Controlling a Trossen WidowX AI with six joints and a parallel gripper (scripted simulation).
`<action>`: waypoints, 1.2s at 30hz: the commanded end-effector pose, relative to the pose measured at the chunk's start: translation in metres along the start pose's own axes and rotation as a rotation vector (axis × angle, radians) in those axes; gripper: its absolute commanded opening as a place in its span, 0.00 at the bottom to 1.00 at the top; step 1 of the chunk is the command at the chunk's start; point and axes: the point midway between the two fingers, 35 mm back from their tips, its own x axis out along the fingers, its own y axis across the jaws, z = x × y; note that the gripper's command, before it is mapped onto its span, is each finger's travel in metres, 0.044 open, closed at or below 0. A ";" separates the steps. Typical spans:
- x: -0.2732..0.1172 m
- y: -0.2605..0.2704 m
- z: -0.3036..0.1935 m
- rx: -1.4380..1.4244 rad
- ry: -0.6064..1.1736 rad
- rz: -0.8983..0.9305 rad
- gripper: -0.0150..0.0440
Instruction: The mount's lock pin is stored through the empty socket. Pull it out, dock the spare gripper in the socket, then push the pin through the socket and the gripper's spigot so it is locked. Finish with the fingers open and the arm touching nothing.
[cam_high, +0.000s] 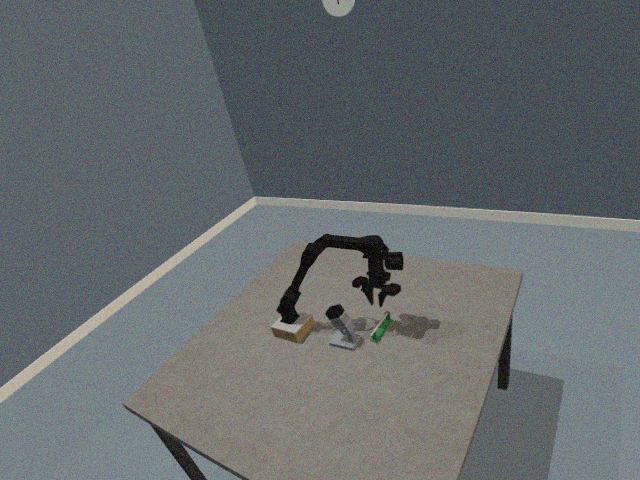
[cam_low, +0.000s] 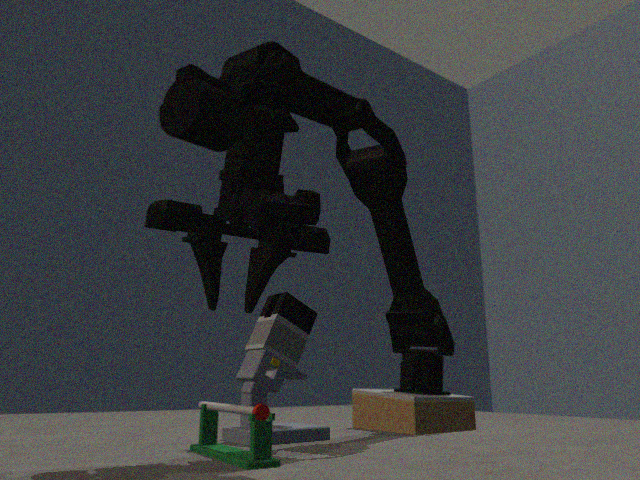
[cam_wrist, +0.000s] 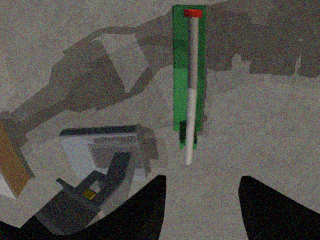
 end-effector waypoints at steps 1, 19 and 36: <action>0.005 -0.002 0.001 -0.013 0.004 -0.006 0.56; 0.073 0.000 0.020 -0.013 0.003 -0.006 0.56; 0.100 0.000 0.028 -0.013 0.003 -0.006 0.56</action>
